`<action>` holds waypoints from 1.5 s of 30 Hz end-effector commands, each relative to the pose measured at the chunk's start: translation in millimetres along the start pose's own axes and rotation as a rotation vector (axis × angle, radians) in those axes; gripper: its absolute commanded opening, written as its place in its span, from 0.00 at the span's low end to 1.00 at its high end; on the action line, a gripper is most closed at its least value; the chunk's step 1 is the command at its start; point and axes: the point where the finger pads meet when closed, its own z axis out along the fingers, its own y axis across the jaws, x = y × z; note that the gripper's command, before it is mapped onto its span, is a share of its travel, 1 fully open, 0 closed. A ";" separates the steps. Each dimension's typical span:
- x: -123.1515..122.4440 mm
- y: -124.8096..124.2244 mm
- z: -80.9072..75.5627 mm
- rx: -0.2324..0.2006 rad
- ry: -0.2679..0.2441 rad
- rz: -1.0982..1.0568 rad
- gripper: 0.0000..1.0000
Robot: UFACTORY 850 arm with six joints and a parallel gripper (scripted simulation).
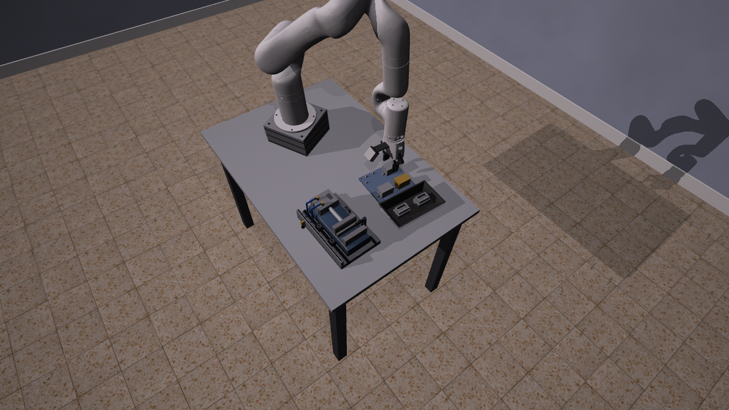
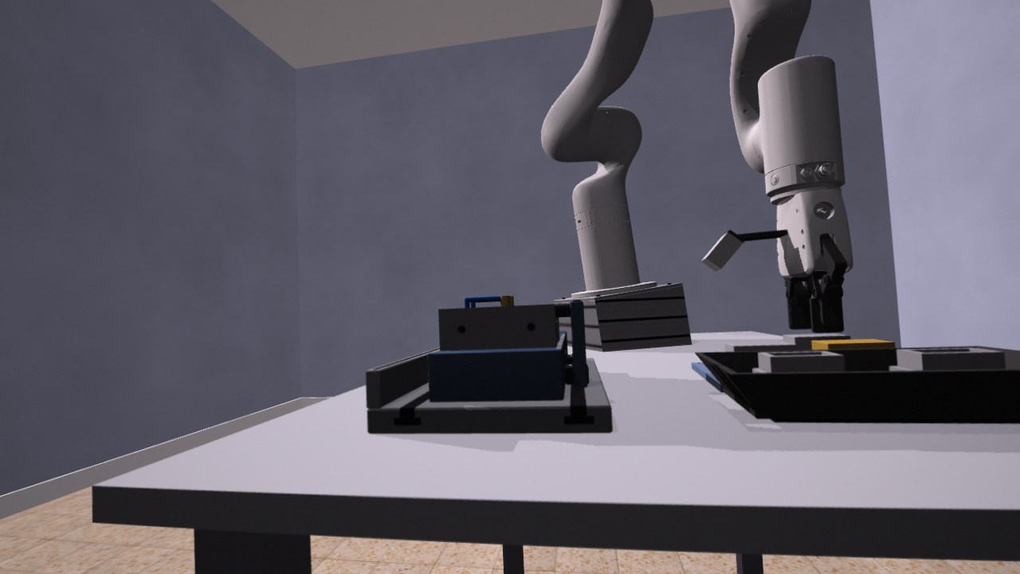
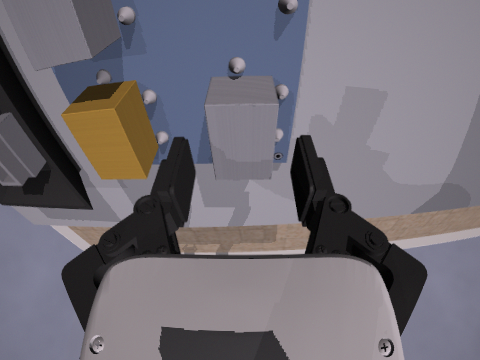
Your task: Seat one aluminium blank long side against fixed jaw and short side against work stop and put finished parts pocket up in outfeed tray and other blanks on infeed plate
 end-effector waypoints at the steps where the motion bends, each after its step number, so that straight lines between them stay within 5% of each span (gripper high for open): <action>1: -0.4 -0.7 -0.5 0.001 -0.001 0.000 0.69; 45: -0.4 -0.7 9.7 0.001 -0.001 0.000 0.69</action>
